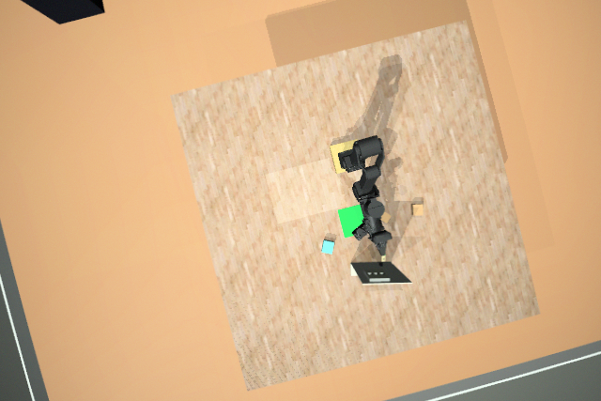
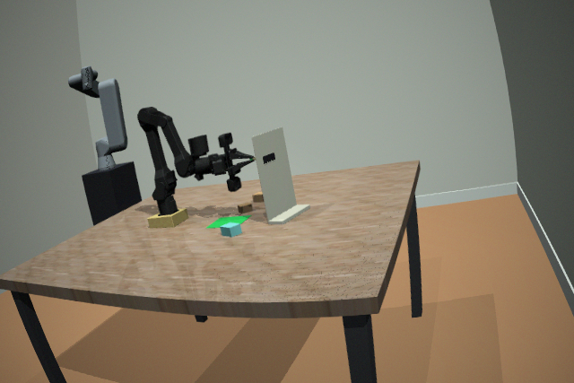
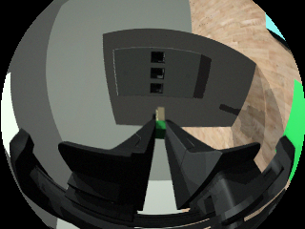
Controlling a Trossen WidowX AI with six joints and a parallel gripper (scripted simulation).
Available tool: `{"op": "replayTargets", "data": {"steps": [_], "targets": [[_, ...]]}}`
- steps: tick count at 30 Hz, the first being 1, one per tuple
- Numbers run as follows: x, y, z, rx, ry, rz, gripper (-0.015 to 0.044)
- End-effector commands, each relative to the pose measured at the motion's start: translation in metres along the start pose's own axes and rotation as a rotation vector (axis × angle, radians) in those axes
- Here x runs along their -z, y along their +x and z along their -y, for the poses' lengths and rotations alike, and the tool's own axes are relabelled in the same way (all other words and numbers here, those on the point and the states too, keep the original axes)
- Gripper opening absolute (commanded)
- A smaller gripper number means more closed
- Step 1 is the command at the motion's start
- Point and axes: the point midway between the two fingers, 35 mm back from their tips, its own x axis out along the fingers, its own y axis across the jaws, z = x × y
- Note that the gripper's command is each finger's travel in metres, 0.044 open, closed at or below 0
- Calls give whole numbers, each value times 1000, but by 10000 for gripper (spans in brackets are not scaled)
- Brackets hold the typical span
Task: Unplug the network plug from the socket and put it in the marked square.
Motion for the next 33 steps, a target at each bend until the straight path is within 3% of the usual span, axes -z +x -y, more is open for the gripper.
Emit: {"op": "replayTargets", "data": {"steps": [1, 33], "targets": [[1, -4, 0, 1, 2, 3, 0], [2, -12, -31, 1, 1, 2, 0]]}}
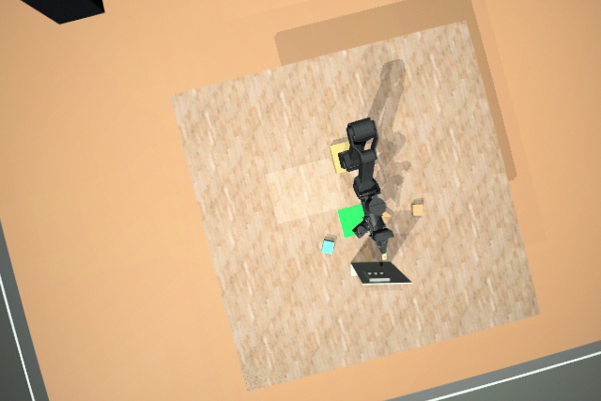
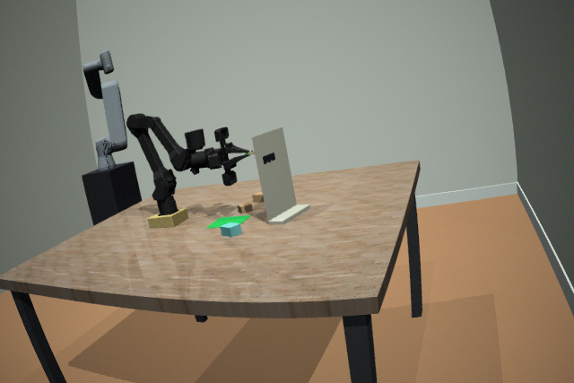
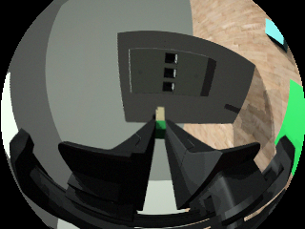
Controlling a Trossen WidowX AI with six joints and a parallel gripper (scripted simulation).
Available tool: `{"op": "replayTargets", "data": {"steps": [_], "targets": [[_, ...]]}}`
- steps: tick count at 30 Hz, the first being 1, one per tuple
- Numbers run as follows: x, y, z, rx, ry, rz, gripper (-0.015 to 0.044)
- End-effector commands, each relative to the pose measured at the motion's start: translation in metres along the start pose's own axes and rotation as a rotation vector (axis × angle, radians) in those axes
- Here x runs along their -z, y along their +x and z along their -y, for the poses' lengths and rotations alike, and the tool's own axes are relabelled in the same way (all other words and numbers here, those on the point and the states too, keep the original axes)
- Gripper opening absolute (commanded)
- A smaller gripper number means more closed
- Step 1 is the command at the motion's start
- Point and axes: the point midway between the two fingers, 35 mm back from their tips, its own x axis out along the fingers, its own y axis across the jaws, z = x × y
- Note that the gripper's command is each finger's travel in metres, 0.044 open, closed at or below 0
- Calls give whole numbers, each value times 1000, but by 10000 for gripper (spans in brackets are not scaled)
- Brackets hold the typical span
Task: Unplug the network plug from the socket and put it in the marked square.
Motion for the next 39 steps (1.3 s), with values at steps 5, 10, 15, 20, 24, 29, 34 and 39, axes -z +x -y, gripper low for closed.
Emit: {"op": "replayTargets", "data": {"steps": [5, 10, 15, 20, 24, 29, 34, 39], "targets": [[0, -4, -18, -14, 1, -3, 0], [0, -8, -26, -14, 1, -3, 0], [0, -13, -34, -14, 1, -2, 0], [0, -17, -40, -13, 2, -2, 0], [0, -17, -38, 1, 1, 0, 0], [-6, -15, -18, 109, -2, 17, 0], [-12, -16, 1, 220, -3, 34, 0], [-18, -19, 20, 332, -1, 50, 0]]}}
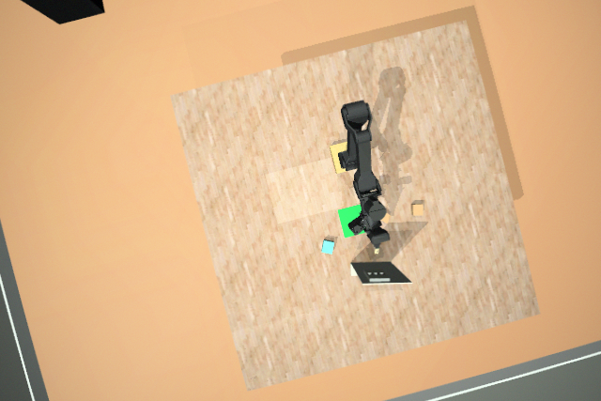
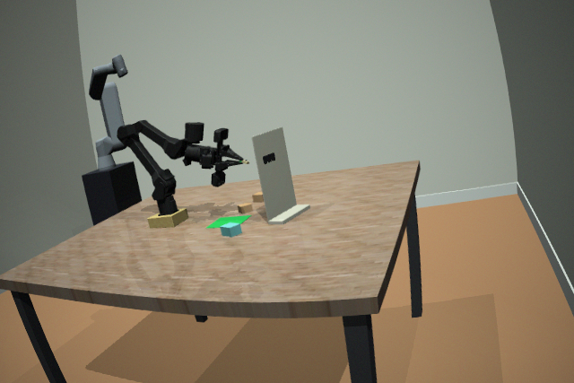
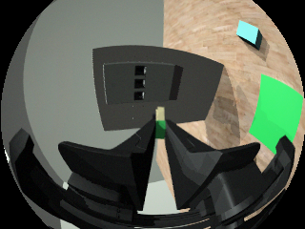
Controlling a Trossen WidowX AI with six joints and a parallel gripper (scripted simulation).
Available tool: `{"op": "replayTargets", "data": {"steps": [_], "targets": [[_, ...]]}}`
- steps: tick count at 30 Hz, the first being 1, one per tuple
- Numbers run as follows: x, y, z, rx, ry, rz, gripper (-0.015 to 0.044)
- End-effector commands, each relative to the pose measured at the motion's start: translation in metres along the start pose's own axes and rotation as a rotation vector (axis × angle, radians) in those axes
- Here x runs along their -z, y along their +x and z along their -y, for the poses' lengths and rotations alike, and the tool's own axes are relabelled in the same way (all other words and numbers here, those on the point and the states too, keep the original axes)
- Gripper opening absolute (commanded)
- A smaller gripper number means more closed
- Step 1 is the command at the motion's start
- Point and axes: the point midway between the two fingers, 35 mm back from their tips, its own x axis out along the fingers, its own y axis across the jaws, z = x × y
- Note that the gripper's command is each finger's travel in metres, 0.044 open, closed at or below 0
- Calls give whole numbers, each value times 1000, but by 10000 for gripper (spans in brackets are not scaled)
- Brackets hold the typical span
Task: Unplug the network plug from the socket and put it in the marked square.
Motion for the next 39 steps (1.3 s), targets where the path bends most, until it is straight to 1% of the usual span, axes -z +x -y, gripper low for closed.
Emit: {"op": "replayTargets", "data": {"steps": [1, 14, 27, 39], "targets": [[-5, 2, 13, 87, -1, 10, 0], [-18, -8, 61, 378, 17, 44, 0], [-26, -35, 103, 664, 53, 67, 0], [-27, -32, 114, 679, 55, 68, 0]]}}
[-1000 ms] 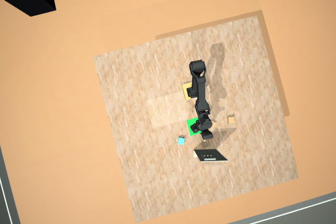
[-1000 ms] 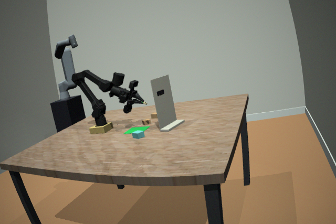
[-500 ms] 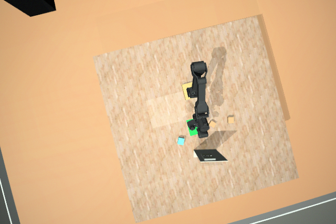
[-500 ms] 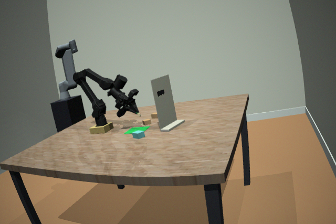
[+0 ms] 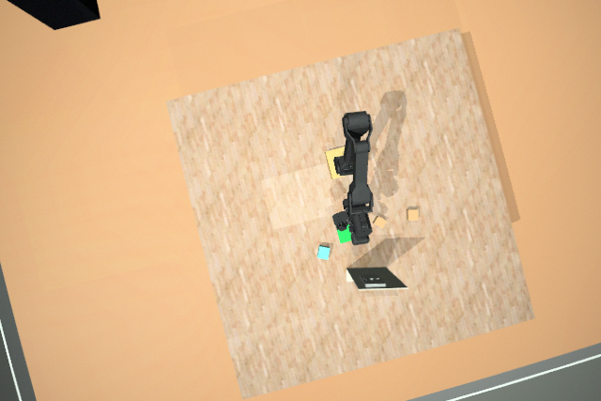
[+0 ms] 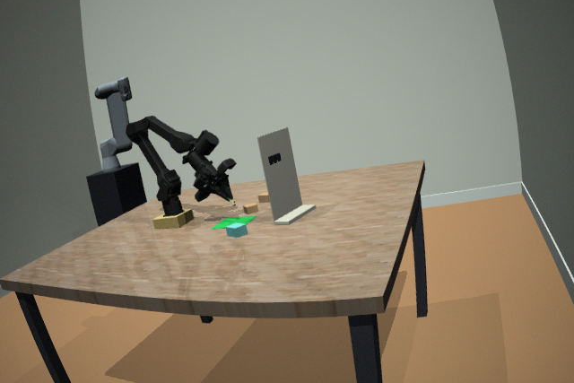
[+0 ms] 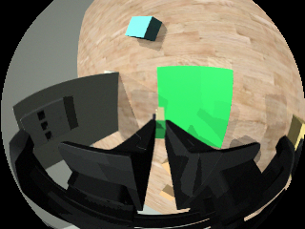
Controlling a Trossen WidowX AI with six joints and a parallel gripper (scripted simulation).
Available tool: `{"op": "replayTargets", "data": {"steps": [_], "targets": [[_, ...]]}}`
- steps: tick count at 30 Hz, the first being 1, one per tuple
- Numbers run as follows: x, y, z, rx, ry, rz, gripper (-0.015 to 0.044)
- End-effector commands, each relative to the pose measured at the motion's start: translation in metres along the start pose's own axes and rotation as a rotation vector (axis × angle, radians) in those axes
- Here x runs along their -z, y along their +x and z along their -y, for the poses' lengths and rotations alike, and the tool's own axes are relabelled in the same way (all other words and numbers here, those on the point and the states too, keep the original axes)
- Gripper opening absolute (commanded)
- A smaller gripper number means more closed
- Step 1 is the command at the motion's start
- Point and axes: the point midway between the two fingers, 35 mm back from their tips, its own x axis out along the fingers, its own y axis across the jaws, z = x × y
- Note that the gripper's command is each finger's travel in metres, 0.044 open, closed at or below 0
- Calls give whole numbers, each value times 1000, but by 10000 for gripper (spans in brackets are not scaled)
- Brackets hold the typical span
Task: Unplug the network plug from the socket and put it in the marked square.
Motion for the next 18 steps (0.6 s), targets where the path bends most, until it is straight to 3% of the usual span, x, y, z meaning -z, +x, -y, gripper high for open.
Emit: {"op": "replayTargets", "data": {"steps": [1, 18], "targets": [[0, 7, 5, 9, -2, -4, 0], [0, 29, 20, 10, -2, -4, 0]]}}
